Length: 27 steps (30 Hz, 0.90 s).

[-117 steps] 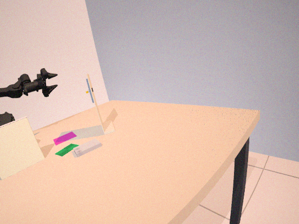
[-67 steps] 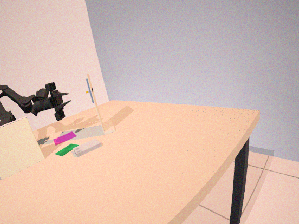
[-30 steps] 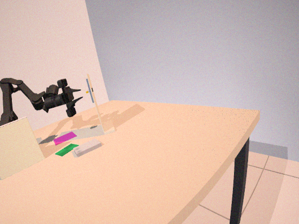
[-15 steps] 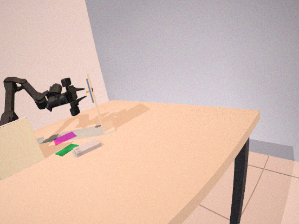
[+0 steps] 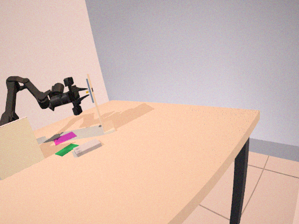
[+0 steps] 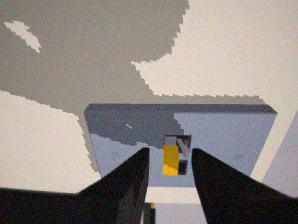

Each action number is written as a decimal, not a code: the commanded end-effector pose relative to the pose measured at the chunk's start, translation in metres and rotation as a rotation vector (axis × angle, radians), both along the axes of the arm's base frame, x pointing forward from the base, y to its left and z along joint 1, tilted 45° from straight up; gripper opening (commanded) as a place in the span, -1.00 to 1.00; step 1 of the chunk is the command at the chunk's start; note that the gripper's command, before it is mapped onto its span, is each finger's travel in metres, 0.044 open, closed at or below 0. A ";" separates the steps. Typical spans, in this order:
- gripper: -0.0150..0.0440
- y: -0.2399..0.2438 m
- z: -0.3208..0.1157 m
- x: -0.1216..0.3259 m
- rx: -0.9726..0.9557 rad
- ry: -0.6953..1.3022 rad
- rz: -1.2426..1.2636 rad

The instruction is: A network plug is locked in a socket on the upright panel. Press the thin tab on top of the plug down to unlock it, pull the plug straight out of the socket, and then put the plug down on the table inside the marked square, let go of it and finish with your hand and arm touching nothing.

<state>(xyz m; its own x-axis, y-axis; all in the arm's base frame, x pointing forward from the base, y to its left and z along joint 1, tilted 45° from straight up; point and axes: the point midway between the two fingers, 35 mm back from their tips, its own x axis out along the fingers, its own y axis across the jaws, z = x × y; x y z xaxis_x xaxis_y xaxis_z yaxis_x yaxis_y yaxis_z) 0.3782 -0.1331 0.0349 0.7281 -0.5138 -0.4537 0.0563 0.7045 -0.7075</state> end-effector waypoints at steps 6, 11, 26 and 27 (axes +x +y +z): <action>-0.26 0.000 0.001 0.002 -0.003 -0.004 0.004; -0.37 0.000 0.001 0.002 -0.003 -0.004 0.004; -0.49 0.001 0.002 -0.001 -0.003 -0.004 0.004; -0.49 0.001 0.002 -0.001 -0.003 -0.004 0.004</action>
<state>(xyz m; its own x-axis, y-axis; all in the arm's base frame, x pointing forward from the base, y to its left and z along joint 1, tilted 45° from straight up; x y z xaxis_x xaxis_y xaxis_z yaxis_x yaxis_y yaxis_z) 0.3788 -0.1331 0.0367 0.7311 -0.5137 -0.4491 0.0598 0.7038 -0.7079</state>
